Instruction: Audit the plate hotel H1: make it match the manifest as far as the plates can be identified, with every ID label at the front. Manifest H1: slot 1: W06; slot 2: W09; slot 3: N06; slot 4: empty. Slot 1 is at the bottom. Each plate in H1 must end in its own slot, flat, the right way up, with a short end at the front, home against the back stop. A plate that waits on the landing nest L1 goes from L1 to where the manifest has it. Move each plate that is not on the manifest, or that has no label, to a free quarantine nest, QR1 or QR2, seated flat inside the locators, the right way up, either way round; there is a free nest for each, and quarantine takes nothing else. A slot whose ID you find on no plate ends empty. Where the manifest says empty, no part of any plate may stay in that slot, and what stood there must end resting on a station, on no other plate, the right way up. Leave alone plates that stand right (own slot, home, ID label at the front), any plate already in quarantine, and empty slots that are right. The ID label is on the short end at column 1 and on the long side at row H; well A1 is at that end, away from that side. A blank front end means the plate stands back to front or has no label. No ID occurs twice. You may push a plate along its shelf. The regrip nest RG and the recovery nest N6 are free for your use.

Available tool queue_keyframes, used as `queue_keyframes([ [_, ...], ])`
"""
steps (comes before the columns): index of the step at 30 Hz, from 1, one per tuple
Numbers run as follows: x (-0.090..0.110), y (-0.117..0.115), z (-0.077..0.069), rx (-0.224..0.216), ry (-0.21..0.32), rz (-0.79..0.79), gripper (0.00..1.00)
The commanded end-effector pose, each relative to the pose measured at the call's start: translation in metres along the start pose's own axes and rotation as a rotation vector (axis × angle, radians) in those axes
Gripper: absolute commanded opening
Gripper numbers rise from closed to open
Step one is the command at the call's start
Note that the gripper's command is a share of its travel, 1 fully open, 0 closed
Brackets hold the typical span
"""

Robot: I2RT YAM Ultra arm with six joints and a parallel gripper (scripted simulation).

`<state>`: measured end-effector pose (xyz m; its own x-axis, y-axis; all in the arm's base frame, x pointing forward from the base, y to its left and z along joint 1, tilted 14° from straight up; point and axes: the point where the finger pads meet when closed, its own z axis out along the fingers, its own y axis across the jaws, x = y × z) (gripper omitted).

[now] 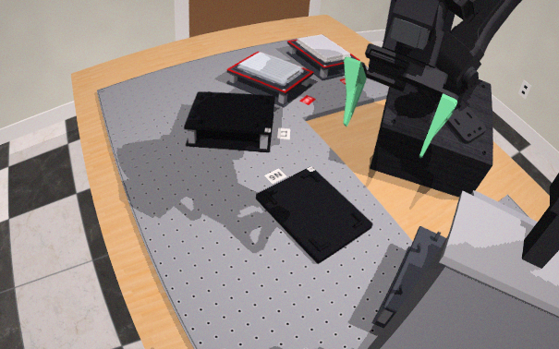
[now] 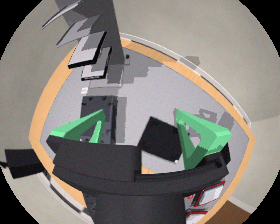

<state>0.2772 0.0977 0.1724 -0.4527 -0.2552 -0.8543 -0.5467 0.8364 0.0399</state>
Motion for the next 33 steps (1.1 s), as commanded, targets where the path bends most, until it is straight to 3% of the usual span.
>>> queue_keyframes([
  [1, 0.006, 0.007, -0.002, 0.023, 0.009, 0.024, 1.0],
  [25, 0.007, 0.078, -0.003, 0.025, 0.007, 0.022, 1.0],
  [33, -0.008, 0.1, -0.003, 0.022, -0.01, 0.024, 1.0],
])
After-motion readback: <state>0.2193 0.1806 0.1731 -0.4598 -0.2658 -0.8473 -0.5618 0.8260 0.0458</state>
